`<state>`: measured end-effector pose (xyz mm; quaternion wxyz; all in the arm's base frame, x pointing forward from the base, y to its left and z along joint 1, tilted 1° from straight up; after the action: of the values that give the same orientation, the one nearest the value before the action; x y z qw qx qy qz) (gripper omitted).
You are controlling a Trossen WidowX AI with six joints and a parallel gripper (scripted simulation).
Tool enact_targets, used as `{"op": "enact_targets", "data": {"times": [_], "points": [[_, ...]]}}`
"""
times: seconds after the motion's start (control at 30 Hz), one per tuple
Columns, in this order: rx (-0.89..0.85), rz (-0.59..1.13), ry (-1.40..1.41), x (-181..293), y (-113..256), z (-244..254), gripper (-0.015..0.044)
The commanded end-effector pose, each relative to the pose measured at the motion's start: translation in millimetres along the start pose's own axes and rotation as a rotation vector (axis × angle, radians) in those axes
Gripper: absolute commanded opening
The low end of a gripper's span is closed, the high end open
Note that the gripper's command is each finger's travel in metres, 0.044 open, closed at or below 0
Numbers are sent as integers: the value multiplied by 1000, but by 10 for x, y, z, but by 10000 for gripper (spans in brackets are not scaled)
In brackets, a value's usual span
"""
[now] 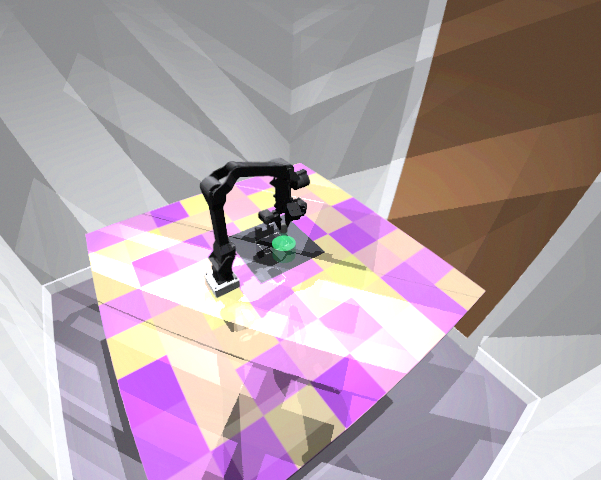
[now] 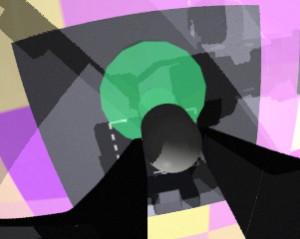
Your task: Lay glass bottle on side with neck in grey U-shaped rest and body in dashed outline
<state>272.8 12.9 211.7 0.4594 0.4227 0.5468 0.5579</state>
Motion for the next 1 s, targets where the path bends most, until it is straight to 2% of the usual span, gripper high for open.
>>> {"op": "enact_targets", "data": {"times": [0.0,0.97], "points": [[-3,14,4,78,24,17,127],[18,-66,-20,333,59,74,127]]}}
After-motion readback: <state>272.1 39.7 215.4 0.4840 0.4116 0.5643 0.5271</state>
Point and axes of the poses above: the point midway between the two fingers, 35 mm back from their tips, its own y axis back along the fingers, its own z axis across the jaws, x = y × z, the point moved 6 cm from there along y, back along the fingers, and after that the axes turned 12 degrees about y, right-handed, at the moved point
